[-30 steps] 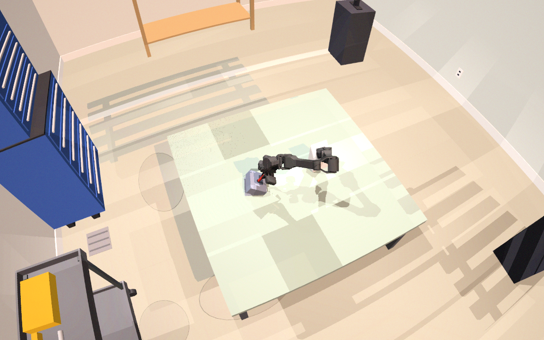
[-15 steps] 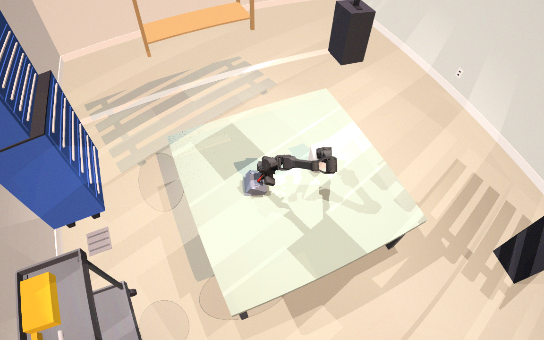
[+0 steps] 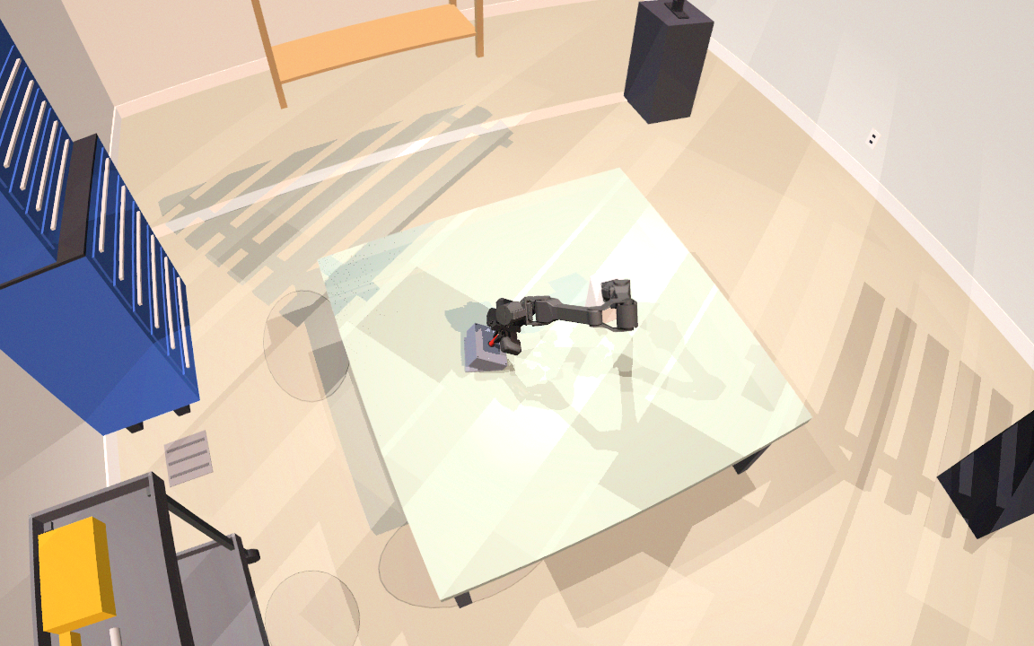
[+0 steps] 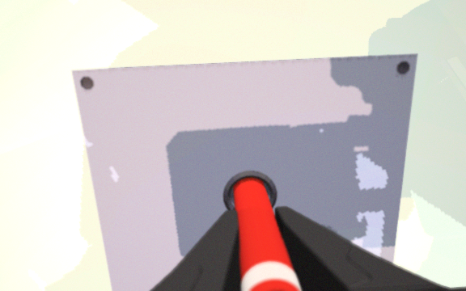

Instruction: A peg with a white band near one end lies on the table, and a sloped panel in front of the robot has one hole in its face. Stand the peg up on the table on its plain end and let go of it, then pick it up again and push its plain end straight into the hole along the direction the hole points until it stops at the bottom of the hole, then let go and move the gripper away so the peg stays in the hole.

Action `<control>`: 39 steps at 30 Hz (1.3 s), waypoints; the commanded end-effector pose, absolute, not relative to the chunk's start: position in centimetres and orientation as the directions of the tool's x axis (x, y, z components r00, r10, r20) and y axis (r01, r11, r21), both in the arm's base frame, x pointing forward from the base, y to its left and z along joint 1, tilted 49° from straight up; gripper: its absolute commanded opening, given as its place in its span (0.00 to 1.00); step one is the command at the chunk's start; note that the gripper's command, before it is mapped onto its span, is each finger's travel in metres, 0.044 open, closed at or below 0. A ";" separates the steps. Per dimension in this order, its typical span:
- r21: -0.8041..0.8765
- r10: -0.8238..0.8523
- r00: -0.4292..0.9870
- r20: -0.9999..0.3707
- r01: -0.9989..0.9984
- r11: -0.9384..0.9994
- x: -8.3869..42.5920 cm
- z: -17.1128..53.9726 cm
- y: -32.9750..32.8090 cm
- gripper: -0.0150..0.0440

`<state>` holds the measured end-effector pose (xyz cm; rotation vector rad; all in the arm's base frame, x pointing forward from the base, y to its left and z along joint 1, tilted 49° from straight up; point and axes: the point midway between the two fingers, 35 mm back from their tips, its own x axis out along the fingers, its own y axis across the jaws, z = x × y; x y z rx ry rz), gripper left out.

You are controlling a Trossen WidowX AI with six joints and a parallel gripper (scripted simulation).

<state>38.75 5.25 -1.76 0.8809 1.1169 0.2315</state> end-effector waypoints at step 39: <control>0.714 0.572 0.453 -0.684 0.254 0.653 38.9 -2.0 5.4 1.00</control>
